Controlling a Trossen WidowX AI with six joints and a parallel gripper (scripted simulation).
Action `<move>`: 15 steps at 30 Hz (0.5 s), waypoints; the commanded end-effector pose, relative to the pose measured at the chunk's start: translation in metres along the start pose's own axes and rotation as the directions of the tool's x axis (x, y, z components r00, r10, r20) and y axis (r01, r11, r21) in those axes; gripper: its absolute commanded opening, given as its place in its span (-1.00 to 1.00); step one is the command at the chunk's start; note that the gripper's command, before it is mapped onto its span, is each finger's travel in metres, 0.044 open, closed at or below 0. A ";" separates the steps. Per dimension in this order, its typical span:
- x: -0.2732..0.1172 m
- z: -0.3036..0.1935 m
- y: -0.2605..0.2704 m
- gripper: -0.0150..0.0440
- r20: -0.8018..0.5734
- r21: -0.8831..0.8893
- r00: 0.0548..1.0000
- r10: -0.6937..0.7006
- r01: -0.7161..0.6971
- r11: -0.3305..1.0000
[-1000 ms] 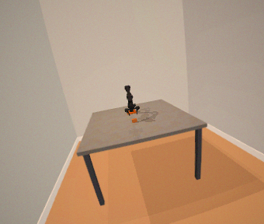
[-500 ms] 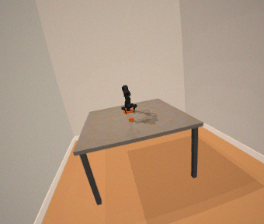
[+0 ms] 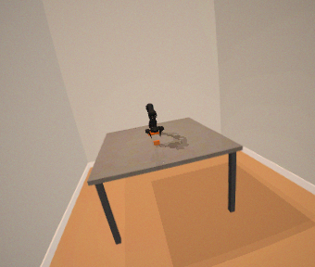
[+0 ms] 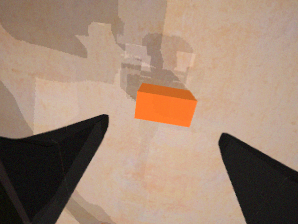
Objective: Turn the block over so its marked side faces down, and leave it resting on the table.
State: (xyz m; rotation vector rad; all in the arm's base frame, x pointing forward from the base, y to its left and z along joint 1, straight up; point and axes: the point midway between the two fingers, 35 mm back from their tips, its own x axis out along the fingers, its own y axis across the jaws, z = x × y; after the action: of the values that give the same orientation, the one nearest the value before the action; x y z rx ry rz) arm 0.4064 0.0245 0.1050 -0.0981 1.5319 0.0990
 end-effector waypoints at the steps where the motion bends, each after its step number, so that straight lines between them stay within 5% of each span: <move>1: 0.009 0.000 -0.001 1.00 -0.003 0.004 1.000 -0.005 0.005 1.000; 15: 0.035 0.000 -0.001 1.00 -0.003 0.004 1.000 -0.005 0.005 1.000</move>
State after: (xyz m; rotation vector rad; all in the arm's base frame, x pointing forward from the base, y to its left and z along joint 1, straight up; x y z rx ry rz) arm 0.4080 0.0246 0.0757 -0.0981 1.5314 0.0988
